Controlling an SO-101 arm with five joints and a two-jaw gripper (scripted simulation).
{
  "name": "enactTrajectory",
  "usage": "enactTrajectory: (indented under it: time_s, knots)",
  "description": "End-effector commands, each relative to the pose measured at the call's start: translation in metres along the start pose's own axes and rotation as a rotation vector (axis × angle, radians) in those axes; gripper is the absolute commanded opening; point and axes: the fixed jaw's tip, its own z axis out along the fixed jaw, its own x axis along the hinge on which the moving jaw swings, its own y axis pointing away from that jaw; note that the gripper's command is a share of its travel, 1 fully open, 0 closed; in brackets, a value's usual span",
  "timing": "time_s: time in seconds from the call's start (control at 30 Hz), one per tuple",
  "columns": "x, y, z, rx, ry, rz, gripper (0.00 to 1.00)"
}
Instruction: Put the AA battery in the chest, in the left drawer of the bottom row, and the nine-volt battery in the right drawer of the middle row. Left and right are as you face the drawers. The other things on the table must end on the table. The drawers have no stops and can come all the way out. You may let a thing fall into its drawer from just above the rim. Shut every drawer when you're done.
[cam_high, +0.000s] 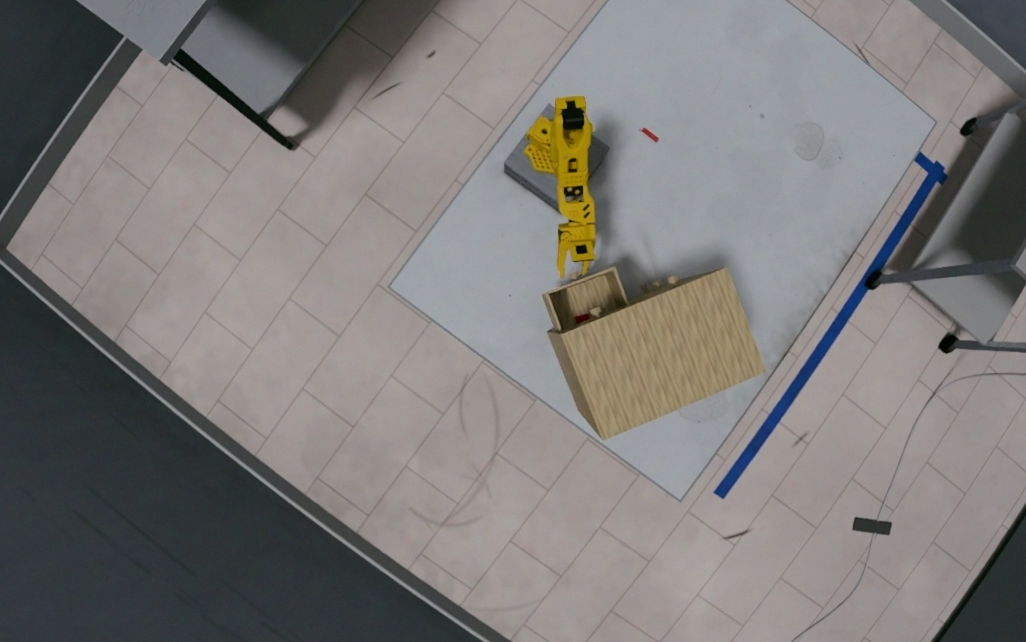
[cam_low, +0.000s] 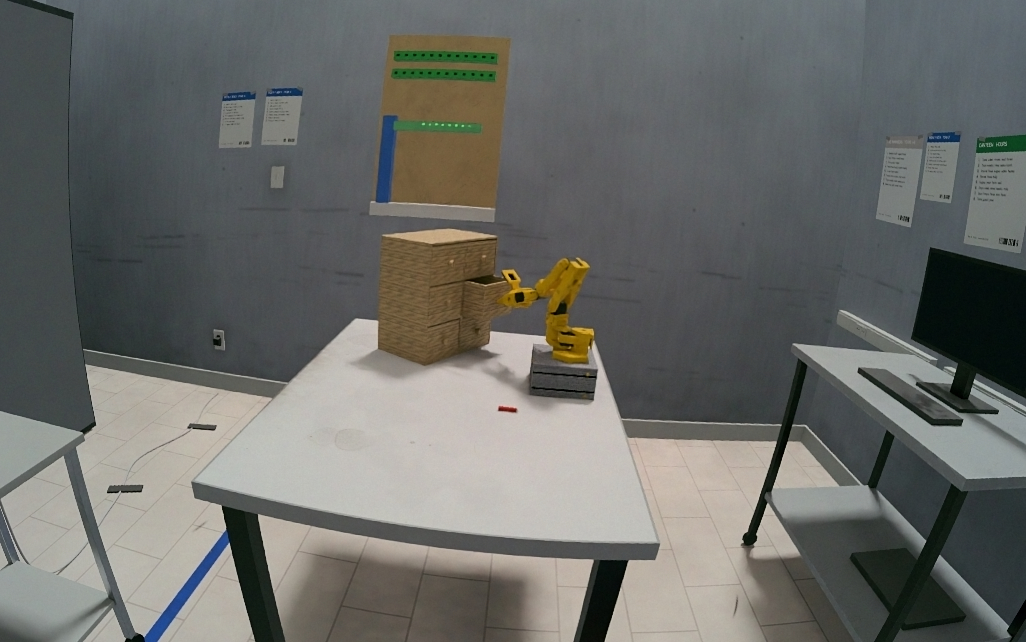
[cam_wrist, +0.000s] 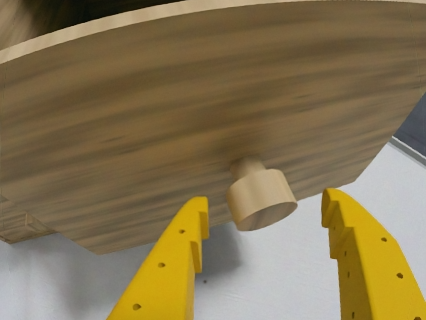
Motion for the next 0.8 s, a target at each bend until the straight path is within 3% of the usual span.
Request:
enactTrajectory:
  time_s: [0.0, 0.77]
  knots:
    - [-0.0022, 0.0019, 0.0011, -0.007, -0.009, 0.004, 0.21]
    - [-0.0035, 0.0038, 0.0025, -0.014, -0.008, 0.002, 0.21]
